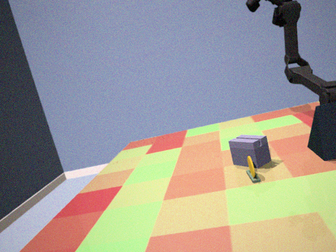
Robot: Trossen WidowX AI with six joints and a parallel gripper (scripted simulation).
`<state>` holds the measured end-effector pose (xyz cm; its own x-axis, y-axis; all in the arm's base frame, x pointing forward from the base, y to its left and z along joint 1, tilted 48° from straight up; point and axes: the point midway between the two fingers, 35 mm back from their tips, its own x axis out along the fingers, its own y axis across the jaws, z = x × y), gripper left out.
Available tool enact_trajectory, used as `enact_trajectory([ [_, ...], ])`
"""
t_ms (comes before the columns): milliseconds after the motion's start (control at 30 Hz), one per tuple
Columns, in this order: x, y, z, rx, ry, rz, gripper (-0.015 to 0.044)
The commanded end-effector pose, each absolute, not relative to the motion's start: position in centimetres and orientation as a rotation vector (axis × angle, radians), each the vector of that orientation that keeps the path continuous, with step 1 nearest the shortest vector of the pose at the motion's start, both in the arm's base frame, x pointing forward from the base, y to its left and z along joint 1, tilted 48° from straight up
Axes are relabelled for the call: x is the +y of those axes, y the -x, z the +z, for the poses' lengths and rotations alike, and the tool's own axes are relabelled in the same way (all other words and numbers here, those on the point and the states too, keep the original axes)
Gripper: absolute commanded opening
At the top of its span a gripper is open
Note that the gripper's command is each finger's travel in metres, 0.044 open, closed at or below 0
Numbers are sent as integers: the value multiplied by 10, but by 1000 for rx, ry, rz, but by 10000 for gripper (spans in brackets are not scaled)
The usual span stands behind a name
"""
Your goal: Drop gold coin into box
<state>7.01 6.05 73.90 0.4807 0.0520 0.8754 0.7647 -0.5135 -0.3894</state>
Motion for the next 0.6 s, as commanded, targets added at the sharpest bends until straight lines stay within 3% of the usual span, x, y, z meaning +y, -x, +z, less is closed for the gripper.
enact_trajectory([
  [0, 63, -70, 739, -683, 1909, -1089, 374],
  [267, 180, -82, 709, -825, 2296, -1111, 164],
  [567, 305, -130, 636, -985, 2789, -995, 161],
])
